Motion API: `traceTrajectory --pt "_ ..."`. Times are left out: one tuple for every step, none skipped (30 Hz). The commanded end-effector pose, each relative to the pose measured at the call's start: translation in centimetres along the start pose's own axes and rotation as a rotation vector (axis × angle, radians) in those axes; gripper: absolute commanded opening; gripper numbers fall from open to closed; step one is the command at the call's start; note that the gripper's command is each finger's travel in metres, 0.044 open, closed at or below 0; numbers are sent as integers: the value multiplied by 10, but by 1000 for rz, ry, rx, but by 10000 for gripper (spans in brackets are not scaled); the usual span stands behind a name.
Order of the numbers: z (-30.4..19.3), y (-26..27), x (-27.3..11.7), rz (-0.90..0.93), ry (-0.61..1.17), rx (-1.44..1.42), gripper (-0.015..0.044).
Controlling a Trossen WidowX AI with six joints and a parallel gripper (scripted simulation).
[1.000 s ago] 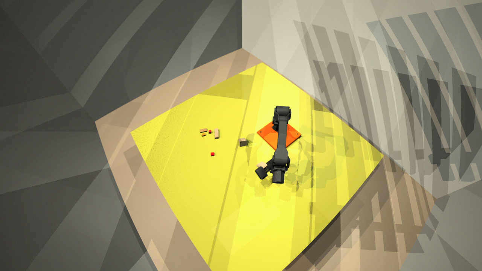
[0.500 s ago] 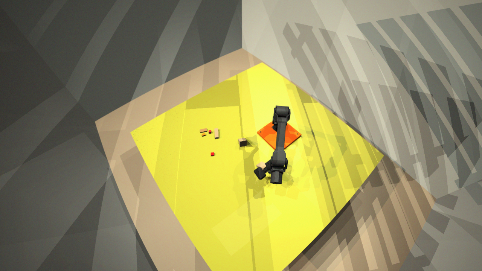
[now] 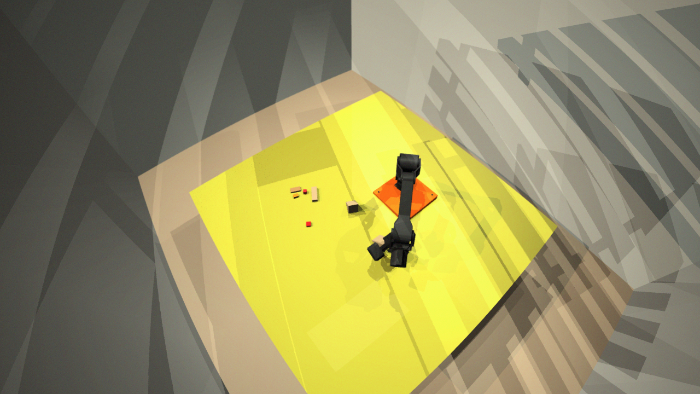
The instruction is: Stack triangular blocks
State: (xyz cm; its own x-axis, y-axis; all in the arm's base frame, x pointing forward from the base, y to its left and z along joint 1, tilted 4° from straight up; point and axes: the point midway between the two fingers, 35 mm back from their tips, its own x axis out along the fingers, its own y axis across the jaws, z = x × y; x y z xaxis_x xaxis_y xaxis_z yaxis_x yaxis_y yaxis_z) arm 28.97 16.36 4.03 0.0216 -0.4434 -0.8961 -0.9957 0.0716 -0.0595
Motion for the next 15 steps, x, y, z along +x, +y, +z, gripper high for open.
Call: traceTrajectory --pt "-1 2 8 2 9 -3 440" --pt "-1 2 10 2 10 -3 440" --pt "-2 2 11 2 10 -3 440" --pt "-2 2 11 2 11 -3 440" --pt "-2 2 11 2 11 -3 414" --pt "-2 2 11 2 11 -3 387" --pt "-2 2 11 2 11 -3 361" --pt "-2 2 11 2 11 -3 335" --pt "-2 2 11 2 11 -3 309" --pt "-2 2 11 2 11 -3 282" --pt "-2 2 11 2 11 -3 256" --pt "-2 2 11 2 11 -3 230" --pt "-2 2 11 2 11 -3 204" --pt "-2 2 11 2 11 -3 177" --pt "-2 2 11 2 11 -3 171"
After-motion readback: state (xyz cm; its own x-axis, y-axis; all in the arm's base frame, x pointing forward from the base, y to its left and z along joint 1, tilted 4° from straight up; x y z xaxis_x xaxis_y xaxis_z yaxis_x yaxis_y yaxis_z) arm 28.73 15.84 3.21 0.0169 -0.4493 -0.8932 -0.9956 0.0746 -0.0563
